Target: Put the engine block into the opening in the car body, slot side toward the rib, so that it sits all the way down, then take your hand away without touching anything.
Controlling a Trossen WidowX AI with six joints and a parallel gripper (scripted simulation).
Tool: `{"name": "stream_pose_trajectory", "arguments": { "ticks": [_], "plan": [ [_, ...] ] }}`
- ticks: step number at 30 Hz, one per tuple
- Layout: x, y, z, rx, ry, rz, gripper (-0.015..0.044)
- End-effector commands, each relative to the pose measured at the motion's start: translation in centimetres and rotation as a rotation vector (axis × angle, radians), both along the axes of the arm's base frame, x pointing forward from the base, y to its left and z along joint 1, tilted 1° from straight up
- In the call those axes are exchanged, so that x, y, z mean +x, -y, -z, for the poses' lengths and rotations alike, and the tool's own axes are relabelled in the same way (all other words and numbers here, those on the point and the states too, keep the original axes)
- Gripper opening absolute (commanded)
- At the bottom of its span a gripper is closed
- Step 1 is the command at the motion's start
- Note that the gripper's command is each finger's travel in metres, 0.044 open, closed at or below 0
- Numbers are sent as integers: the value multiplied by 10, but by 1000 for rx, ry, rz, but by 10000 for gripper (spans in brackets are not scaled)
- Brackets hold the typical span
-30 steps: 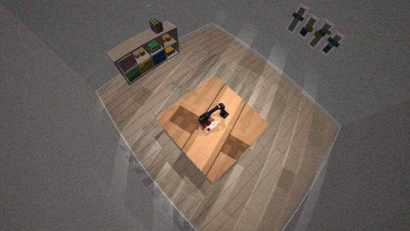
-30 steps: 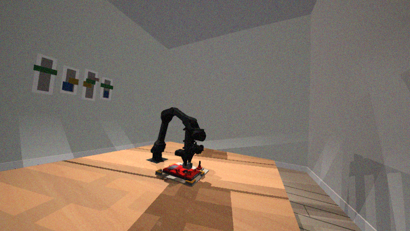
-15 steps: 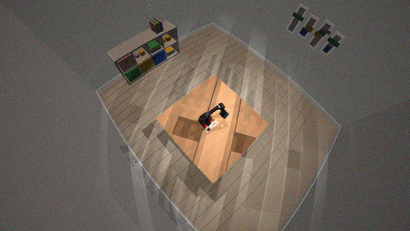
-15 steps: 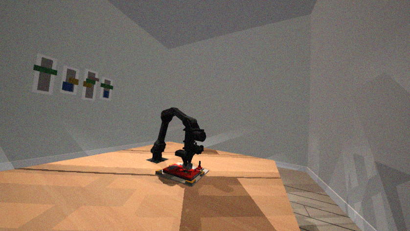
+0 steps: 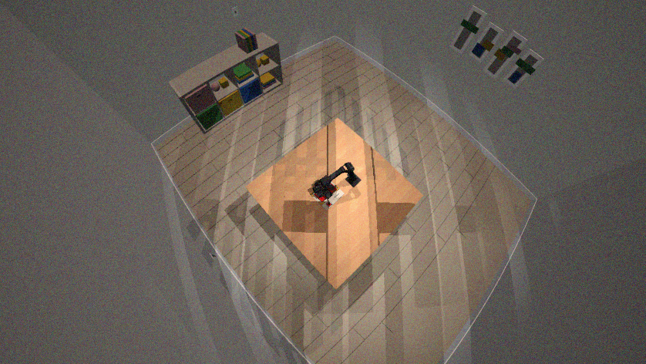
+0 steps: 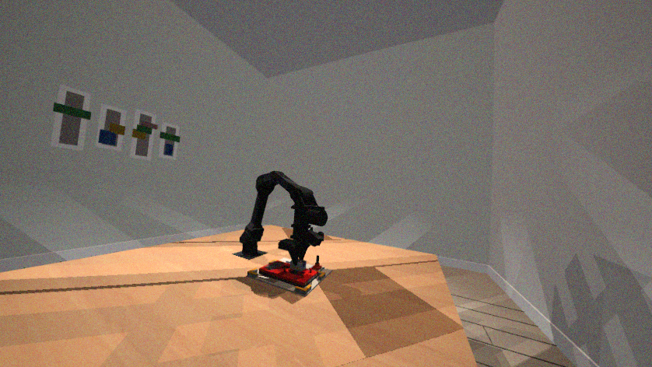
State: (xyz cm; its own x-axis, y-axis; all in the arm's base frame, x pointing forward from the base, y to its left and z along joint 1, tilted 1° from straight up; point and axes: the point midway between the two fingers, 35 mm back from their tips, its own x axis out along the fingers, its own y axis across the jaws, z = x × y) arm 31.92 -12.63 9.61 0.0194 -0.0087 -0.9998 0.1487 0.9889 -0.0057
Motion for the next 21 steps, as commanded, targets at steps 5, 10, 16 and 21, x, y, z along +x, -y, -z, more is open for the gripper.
{"name": "stream_pose_trajectory", "arguments": {
  "ticks": [5, 10, 16, 21],
  "plan": [
    [0, 0, 2, 0, 0, -1, 159],
    [0, 0, 4, 0, 0, 4, 159],
    [1, 0, 5, 0, 0, 8, 159],
    [1, 0, 6, 0, 0, 8, 159]
  ]
}}
